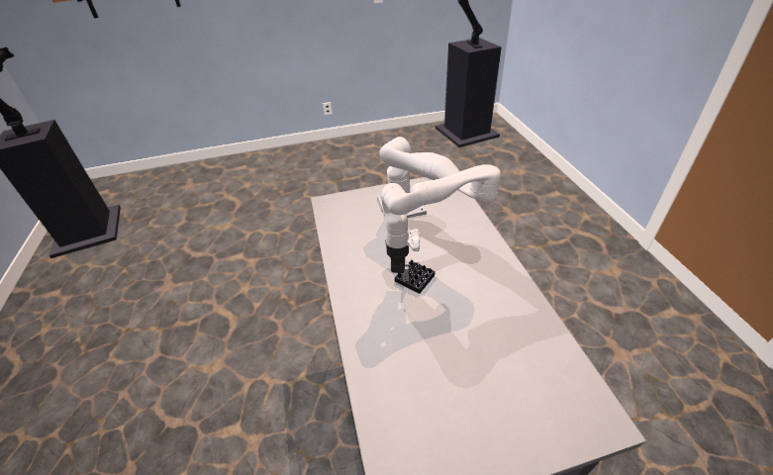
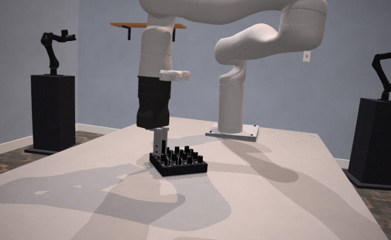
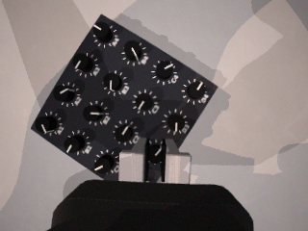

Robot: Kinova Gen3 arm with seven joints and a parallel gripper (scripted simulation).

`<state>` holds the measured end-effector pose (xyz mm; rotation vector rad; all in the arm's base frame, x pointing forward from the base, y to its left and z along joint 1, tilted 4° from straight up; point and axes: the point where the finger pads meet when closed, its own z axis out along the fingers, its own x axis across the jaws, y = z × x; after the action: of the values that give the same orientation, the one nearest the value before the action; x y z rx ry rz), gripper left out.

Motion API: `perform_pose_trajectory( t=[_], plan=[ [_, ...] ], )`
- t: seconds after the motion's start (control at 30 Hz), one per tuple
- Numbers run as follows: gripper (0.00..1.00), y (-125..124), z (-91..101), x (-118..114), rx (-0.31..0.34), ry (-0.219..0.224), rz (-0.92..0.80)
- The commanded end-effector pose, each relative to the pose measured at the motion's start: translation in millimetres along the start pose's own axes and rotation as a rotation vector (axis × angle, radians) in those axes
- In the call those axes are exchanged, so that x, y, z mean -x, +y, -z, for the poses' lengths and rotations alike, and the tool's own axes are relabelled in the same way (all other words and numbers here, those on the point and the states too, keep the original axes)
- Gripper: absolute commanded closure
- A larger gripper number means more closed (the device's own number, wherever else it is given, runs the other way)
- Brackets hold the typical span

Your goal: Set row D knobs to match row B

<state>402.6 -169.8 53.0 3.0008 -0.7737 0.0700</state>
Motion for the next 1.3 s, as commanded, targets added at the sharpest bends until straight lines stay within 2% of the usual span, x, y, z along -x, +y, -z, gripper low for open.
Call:
perform_pose_trajectory(
  t=[0.0, 0.53, 1.27],
  plan=[
    [0.7, 0.3, 0.1, 0.1, 0.002, 0.001, -0.02],
    [0.7, 0.3, 0.1, 0.1, 0.002, 0.001, -0.271],
    [0.7, 0.3, 0.1, 0.1, 0.002, 0.001, -0.479]
  ],
)
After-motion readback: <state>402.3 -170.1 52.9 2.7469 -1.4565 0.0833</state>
